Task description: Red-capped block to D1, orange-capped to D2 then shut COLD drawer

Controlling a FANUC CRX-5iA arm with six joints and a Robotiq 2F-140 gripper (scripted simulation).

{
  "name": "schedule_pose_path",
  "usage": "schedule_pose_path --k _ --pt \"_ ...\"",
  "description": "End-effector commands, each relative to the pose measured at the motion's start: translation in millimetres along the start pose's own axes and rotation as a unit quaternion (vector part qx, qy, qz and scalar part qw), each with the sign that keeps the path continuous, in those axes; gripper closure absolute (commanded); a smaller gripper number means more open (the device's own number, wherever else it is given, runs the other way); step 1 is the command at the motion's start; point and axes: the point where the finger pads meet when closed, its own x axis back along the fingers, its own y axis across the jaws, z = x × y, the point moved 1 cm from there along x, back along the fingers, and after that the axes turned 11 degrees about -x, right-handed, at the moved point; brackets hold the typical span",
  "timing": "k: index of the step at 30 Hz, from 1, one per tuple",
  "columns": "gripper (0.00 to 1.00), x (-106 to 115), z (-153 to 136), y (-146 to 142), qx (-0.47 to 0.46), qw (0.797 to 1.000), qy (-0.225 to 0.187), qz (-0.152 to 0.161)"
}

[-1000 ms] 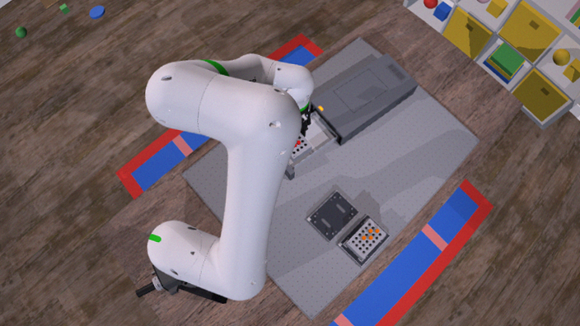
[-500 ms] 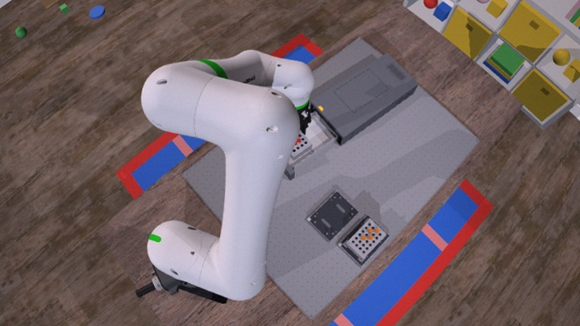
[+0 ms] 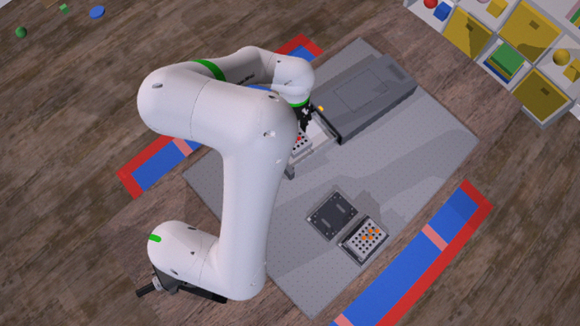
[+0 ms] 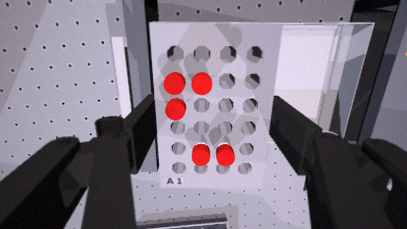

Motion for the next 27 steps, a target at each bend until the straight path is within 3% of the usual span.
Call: schedule_pose_path --k 1,16,27 --pt "0.9 4.3 0.4 0.7 0.0 1.0 0.0 -0.001" --pt "0.9 21.6 0.4 0.7 0.0 1.0 0.0 -0.001" --pt "0.9 21.7 0.4 0.7 0.0 1.0 0.0 -0.001"
